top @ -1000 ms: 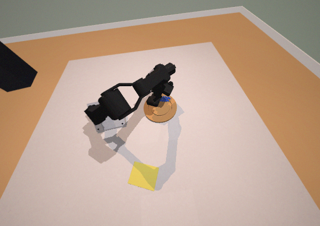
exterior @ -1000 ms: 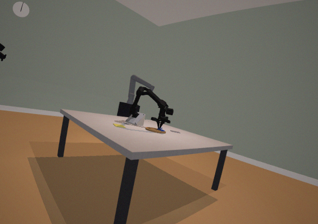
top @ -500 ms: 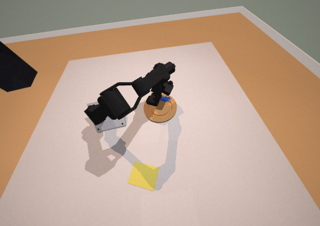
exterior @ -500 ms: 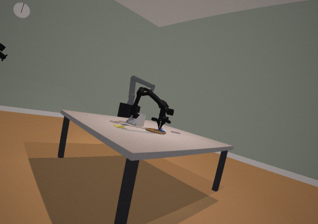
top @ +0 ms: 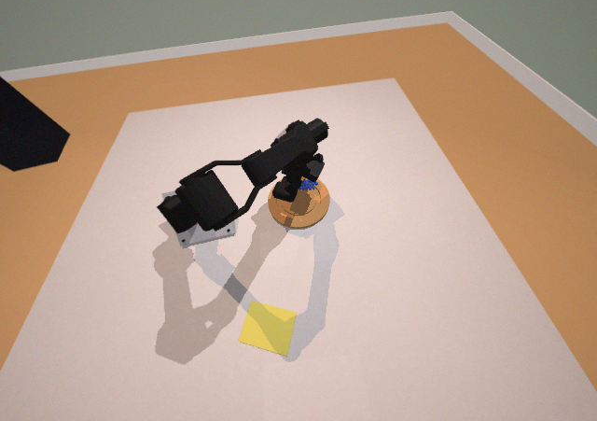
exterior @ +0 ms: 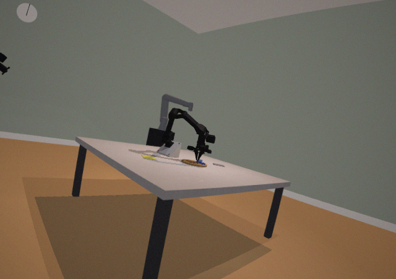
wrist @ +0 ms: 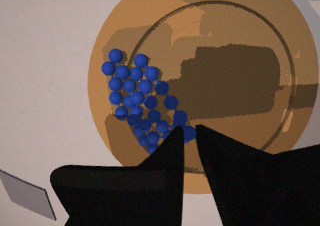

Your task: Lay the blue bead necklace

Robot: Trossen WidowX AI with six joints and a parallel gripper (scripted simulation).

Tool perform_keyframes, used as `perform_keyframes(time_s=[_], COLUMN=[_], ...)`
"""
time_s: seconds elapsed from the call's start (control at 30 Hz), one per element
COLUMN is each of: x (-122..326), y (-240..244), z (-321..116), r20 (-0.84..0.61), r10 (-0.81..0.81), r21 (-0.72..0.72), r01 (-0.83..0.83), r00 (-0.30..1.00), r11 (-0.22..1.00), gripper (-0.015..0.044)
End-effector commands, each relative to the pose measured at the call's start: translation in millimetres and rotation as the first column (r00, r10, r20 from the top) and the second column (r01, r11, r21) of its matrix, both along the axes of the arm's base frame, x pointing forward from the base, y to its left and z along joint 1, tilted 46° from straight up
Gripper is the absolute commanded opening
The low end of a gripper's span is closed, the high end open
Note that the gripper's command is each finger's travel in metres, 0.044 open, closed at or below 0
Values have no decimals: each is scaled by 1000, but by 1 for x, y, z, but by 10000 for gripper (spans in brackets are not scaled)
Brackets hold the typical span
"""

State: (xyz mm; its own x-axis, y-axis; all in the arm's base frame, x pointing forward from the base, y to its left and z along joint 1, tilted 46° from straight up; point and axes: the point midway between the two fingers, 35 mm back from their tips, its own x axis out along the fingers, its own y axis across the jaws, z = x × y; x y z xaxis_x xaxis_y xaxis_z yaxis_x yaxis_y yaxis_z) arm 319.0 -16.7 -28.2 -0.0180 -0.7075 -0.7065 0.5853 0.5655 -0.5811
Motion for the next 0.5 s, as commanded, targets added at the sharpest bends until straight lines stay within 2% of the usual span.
perform_keyframes(time_s=[0.0, 0.43, 0.47], x=[-1, -2, 0], y=[-3, -9, -6], z=[-1, -6, -5], r20=[-5, -5, 2], r10=[3, 3, 3], r21=[-5, -5, 1], r01=[-3, -3, -3], r00=[1000, 1000, 1000], r11=[1000, 1000, 1000], gripper=[0, 0, 26])
